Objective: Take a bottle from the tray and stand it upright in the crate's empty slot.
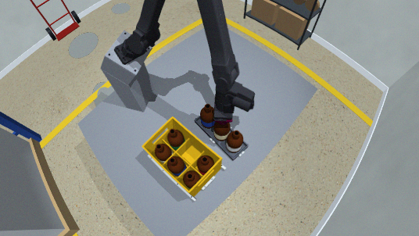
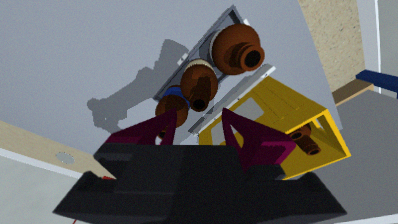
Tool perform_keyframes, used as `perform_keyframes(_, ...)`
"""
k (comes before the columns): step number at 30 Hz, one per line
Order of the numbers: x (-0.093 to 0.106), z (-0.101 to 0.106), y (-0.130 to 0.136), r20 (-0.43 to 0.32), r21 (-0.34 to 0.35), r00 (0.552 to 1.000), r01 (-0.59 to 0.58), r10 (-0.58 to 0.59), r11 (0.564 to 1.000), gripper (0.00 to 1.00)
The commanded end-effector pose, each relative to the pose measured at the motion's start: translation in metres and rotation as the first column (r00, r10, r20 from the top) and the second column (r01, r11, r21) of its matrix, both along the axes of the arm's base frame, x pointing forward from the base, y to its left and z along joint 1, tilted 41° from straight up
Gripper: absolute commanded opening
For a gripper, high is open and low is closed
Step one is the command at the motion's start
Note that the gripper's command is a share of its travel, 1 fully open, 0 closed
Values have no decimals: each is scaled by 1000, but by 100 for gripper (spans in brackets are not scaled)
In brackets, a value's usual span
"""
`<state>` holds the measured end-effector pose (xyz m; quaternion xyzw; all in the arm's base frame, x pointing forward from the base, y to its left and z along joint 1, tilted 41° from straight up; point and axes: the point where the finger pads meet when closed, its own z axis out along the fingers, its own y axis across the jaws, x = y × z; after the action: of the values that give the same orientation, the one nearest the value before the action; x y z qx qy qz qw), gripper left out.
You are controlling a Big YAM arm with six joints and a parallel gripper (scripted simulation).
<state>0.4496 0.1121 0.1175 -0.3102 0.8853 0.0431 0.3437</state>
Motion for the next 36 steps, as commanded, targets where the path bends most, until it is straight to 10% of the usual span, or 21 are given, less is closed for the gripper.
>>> perform_keyframes(1,-1,-1,5,4,9,1000,2,-2,1000,61)
perform_keyframes(36,11,-6,10,8,10,1000,-1,1,1000,61)
